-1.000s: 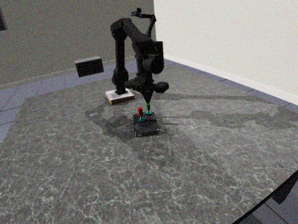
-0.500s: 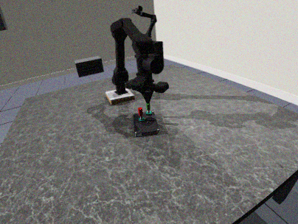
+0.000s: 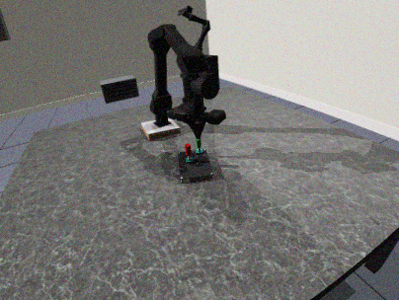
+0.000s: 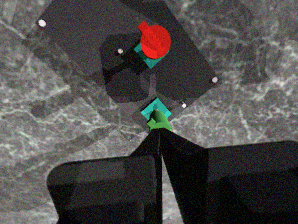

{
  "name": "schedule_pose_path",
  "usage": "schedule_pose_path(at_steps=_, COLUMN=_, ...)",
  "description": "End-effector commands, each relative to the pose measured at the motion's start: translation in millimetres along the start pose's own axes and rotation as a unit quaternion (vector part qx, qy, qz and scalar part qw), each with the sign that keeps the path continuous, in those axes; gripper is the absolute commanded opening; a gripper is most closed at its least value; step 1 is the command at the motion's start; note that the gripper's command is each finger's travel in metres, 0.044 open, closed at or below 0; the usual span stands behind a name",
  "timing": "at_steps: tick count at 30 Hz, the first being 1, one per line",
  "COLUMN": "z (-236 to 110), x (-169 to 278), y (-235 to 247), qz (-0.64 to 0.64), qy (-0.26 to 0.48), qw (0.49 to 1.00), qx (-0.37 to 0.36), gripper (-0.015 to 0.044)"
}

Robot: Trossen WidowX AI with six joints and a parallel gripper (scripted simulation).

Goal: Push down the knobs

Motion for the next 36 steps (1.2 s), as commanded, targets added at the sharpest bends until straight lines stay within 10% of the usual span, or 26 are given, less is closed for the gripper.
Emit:
schedule_pose_path(at_steps=1, z=8.5, x=-1.0, y=0.6, qz=0.002, qy=0.001, qw=1.0, qx=0.004, gripper=0.0)
schedule_pose_path(at_steps=36, z=15.9, x=-0.9, y=0.5, qz=0.002, qy=0.001, qw=1.0, qx=0.004, gripper=0.0)
Point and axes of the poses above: the point midway between the two fingers, 35 mm back from their tips, its own z axis out along the fingers, its own y axis across the jaws, x = y × z, the point moved 8 cm from there along -z, back along the fingers, and after that the axes turned 13 degrees about -z, right-handed, at the moved point
